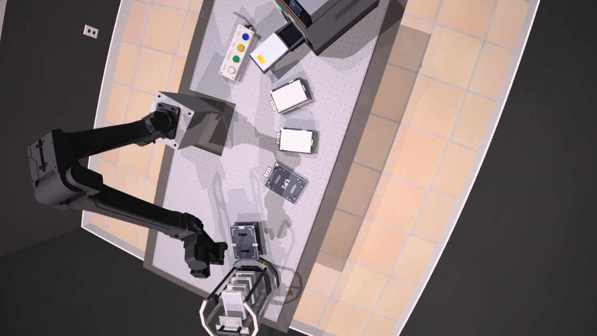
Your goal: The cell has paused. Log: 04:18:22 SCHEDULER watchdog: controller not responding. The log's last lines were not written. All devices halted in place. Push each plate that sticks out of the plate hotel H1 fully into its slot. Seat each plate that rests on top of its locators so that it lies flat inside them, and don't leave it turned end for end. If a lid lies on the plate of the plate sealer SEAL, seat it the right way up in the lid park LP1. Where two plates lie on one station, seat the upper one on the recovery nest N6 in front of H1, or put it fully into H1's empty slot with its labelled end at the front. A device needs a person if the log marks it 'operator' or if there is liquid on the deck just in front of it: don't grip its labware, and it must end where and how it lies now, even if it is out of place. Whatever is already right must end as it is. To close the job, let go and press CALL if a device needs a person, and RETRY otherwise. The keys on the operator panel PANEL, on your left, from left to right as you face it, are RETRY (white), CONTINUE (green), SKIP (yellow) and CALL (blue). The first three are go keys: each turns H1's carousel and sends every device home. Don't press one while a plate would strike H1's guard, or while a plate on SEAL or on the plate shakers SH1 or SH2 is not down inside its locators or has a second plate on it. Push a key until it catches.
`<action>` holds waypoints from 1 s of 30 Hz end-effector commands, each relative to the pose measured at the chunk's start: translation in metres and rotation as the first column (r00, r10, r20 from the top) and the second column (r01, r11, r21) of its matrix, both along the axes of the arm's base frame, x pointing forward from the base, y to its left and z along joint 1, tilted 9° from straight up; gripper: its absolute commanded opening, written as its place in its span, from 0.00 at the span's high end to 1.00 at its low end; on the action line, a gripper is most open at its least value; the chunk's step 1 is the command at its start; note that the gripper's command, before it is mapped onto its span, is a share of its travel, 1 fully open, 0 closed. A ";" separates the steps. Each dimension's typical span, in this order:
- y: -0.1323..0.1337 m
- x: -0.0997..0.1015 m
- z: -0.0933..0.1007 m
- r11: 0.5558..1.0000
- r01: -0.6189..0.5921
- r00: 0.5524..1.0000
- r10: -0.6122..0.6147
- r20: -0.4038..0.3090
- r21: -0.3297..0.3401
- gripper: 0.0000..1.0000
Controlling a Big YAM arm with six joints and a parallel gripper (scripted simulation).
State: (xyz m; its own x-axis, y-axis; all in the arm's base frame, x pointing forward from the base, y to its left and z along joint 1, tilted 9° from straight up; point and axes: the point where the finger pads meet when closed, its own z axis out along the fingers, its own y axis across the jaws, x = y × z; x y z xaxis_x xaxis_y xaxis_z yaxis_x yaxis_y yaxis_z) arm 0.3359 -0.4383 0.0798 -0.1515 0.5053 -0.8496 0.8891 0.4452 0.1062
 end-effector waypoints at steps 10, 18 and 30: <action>0.013 0.039 0.044 0.973 -0.187 0.966 0.208 -0.155 0.139 1.00; 0.036 0.054 0.025 0.895 -0.275 0.882 0.381 -0.277 0.352 1.00; 0.066 0.071 0.026 0.749 -0.330 0.731 0.588 -0.346 0.575 1.00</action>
